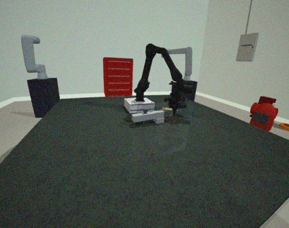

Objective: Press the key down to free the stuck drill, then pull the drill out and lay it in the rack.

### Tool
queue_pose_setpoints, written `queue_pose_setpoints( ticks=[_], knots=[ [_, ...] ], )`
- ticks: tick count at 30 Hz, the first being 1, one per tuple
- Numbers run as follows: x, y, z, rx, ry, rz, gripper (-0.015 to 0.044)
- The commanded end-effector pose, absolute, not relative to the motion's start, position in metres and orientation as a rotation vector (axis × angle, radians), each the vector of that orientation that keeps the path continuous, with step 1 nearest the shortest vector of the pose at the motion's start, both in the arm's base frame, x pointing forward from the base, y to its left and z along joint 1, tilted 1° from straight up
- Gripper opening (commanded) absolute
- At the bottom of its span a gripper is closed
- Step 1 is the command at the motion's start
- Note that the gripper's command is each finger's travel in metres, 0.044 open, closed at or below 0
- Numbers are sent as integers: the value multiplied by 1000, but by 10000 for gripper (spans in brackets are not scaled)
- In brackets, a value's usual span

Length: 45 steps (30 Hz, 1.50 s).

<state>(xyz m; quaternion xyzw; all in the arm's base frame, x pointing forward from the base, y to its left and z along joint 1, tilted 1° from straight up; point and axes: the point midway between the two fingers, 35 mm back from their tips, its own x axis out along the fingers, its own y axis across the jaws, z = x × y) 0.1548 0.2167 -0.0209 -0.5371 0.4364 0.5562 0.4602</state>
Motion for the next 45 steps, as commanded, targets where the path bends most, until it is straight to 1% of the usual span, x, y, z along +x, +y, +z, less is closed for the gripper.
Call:
queue_pose_setpoints(
  ticks=[1,41,45],
  knots=[
    [155,209,-23,-1338,1095,1356,0],
    [155,209,-23,-1338,1095,1356,0],
    [155,217,-21,-1322,1074,1369,105]
  ],
)
